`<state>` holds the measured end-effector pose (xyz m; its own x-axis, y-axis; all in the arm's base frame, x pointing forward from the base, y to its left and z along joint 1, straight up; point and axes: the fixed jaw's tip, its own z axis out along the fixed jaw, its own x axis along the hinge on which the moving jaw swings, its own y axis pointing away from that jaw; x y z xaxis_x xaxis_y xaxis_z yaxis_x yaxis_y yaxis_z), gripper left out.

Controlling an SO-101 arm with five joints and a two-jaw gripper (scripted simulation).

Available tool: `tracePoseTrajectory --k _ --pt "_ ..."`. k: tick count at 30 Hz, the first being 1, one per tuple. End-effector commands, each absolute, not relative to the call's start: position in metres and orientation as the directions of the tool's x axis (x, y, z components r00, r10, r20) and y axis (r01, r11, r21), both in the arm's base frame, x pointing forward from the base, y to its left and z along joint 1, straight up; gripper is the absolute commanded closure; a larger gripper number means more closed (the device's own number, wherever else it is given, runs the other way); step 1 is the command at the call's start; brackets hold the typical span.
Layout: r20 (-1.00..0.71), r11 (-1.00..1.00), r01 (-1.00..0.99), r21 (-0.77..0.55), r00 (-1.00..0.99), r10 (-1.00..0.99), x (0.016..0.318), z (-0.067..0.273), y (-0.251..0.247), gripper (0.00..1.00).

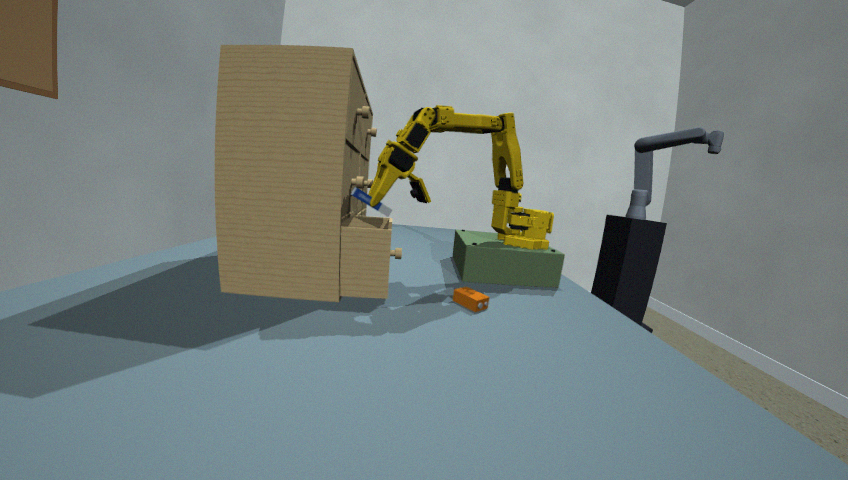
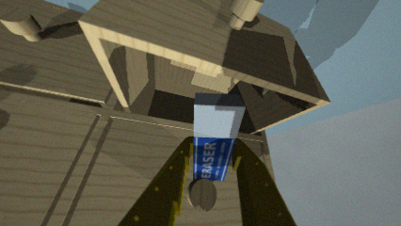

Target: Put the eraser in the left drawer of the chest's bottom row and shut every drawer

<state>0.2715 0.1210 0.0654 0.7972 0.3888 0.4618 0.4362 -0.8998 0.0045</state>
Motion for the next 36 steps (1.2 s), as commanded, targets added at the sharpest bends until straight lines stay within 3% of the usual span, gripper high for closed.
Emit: tracePoseTrajectory --k 1,16,23,36 --pt "0.501 -0.891 0.454 0.004 0.770 0.394 0.276 0.075 0.129 1.00" --pt "0.501 -0.891 0.454 0.004 0.770 0.395 0.276 0.075 0.129 1.00" --pt "0.501 -0.894 0.449 0.004 0.772 0.390 0.275 0.051 0.127 1.00" --pt "0.501 -0.895 0.446 0.004 0.774 0.388 0.274 0.041 0.125 1.00"
